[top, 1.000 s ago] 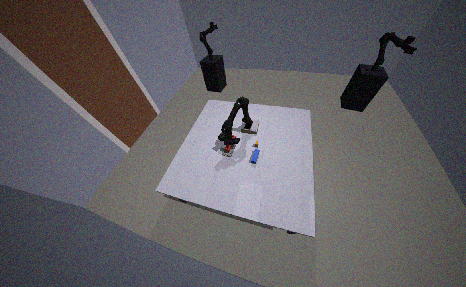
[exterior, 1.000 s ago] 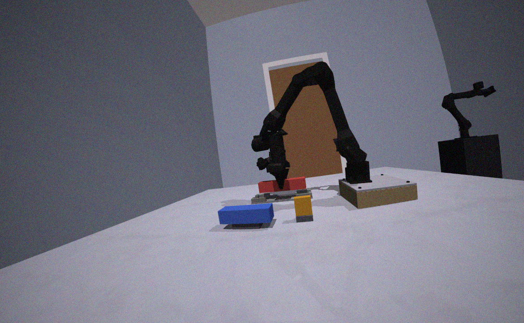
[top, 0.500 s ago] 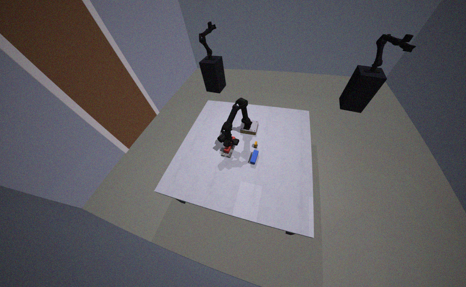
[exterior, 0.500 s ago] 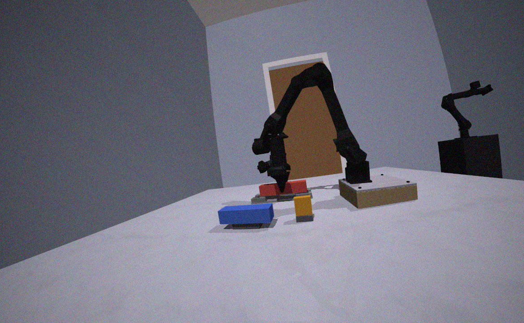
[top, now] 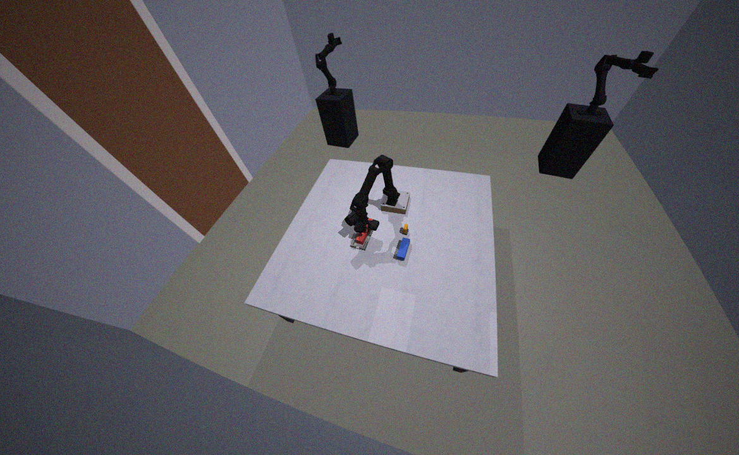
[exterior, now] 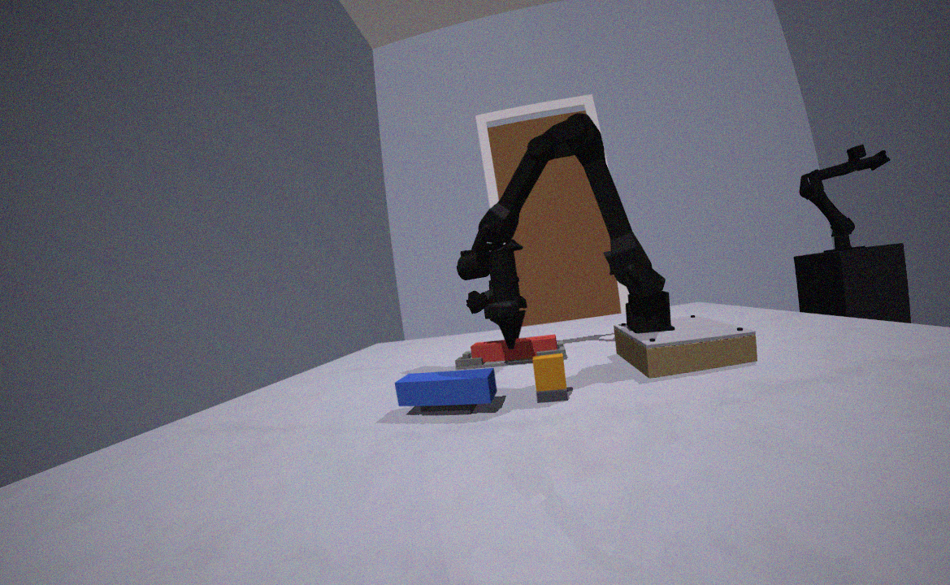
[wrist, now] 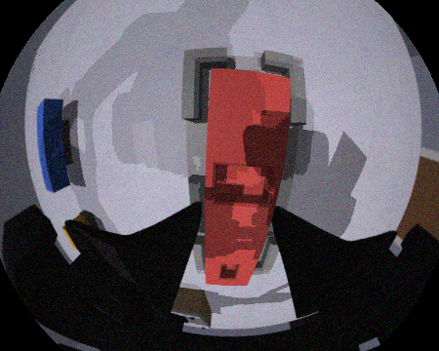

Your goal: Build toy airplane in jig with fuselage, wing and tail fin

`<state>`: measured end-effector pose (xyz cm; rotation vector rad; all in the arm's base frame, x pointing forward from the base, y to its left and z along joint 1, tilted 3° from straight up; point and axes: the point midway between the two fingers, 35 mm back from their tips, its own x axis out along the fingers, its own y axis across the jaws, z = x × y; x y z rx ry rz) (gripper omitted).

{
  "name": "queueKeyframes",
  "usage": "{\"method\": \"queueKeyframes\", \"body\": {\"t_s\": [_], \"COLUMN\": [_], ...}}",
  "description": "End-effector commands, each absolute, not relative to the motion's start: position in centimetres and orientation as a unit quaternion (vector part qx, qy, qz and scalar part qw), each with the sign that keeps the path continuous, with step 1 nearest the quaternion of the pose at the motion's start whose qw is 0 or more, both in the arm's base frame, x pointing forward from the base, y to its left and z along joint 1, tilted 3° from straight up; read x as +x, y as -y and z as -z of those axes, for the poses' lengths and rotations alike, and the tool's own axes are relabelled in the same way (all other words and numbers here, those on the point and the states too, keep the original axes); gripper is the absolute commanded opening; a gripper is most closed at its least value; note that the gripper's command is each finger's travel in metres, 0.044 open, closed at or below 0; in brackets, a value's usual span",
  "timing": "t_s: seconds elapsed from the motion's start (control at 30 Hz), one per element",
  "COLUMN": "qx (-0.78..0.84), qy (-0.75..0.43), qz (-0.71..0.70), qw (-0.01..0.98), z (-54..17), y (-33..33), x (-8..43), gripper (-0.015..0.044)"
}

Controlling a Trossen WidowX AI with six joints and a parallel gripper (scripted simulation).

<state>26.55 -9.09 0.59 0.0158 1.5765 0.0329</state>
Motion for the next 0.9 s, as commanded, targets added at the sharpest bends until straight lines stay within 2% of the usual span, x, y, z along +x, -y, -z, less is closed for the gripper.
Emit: {"method": "queueKeyframes", "body": {"t_s": [0.0,0.13,0.33,0.57,0.87], "qx": [0.007,0.007,0.007,0.005,0.001], "qy": [-0.709,-0.709,-0.709,-0.710,-0.710], "qz": [-0.015,-0.015,-0.015,-0.016,-0.020], "qw": [0.705,0.705,0.705,0.704,0.704], "z": [-0.6,-0.6,-0.9,-10.9,-11.2], "y": [9.1,9.1,9.1,9.4,9.5], "x": [26.6,26.6,26.6,26.7,27.2], "gripper": [0.0345,0.0440,0.0440,0.0440,0.0440]}}
